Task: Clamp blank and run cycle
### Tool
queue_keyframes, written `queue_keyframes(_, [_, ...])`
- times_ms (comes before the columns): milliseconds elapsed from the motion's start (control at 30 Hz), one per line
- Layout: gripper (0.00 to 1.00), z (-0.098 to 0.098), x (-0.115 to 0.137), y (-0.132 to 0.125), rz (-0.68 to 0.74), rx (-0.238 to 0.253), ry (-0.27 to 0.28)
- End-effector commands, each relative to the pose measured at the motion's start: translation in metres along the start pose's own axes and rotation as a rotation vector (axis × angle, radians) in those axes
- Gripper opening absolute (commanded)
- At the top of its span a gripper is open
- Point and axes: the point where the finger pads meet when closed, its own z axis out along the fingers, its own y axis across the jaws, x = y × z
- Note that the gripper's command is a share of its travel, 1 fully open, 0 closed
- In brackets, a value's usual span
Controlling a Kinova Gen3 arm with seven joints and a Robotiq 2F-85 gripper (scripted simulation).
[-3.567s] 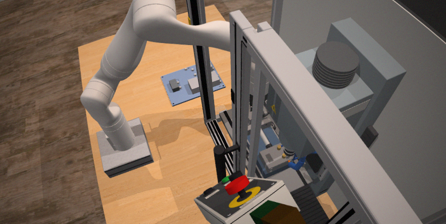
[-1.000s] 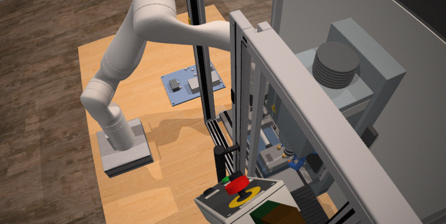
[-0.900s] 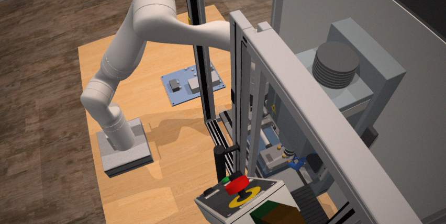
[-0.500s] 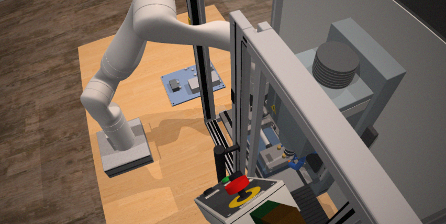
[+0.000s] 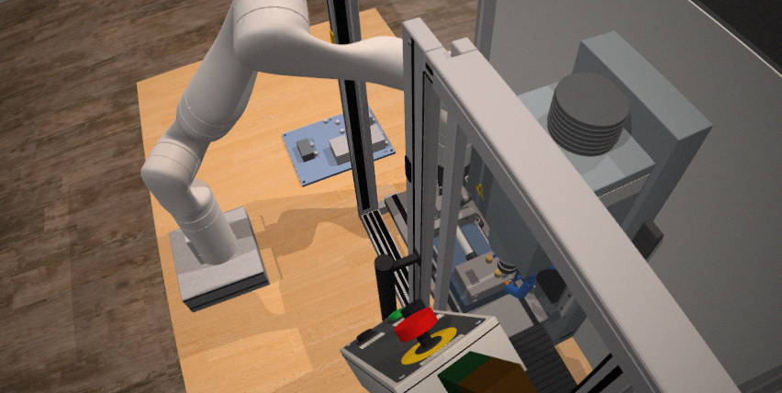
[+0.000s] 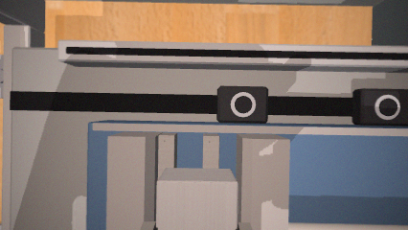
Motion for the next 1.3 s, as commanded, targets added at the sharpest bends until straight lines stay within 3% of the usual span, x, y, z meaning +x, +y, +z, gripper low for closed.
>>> queue_keyframes(0, [0.10,-0.0004,0.0029,0.0005,0.001,-0.005,0.007])
queue_keyframes(1267, [0.10,-0.0007,0.0015,-0.0027,0.001,-0.005,0.007])
